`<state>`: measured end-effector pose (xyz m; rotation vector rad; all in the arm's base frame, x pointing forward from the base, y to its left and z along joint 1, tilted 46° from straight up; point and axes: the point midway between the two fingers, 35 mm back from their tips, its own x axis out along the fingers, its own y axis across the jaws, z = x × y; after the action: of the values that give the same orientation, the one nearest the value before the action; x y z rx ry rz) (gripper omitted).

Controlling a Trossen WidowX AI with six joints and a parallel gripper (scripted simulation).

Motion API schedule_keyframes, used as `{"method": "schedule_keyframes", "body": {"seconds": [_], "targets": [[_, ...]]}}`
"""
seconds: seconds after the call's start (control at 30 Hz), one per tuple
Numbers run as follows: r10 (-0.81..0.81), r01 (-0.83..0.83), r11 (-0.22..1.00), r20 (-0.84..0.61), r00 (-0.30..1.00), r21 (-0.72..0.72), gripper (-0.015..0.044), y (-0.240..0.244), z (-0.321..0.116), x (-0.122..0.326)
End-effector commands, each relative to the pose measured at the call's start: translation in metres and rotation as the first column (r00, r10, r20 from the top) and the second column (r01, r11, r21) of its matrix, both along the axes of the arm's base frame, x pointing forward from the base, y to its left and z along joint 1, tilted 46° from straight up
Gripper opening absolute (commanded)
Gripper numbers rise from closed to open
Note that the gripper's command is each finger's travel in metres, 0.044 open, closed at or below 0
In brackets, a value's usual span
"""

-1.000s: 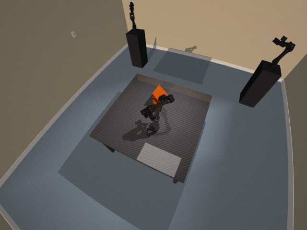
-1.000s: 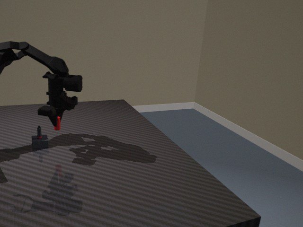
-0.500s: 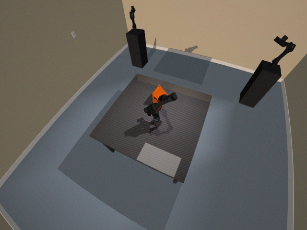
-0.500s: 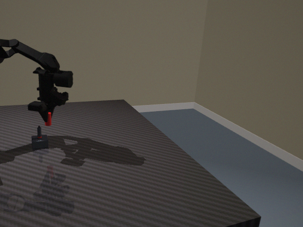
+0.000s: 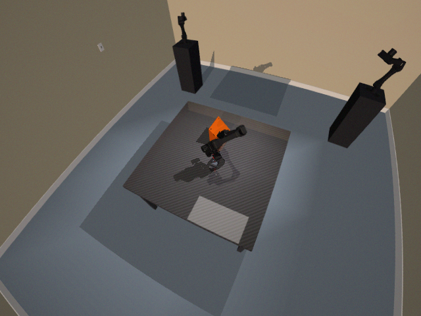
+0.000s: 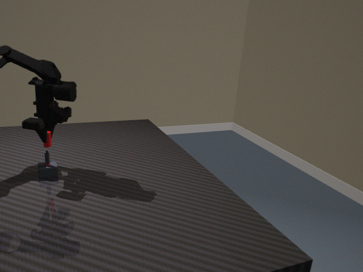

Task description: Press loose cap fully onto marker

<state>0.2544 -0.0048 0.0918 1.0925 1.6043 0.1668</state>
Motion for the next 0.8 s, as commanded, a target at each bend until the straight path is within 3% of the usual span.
{"method": "schedule_keyframes", "body": {"seconds": [0.0,0.77], "targets": [[0.004,-0.004,1.0,0.007,1.0,-0.005,0.0,0.001,0.002,-0.003],[0.003,-0.003,1.0,0.007,1.0,-0.007,0.0,0.022,-0.02,0.0]]}}
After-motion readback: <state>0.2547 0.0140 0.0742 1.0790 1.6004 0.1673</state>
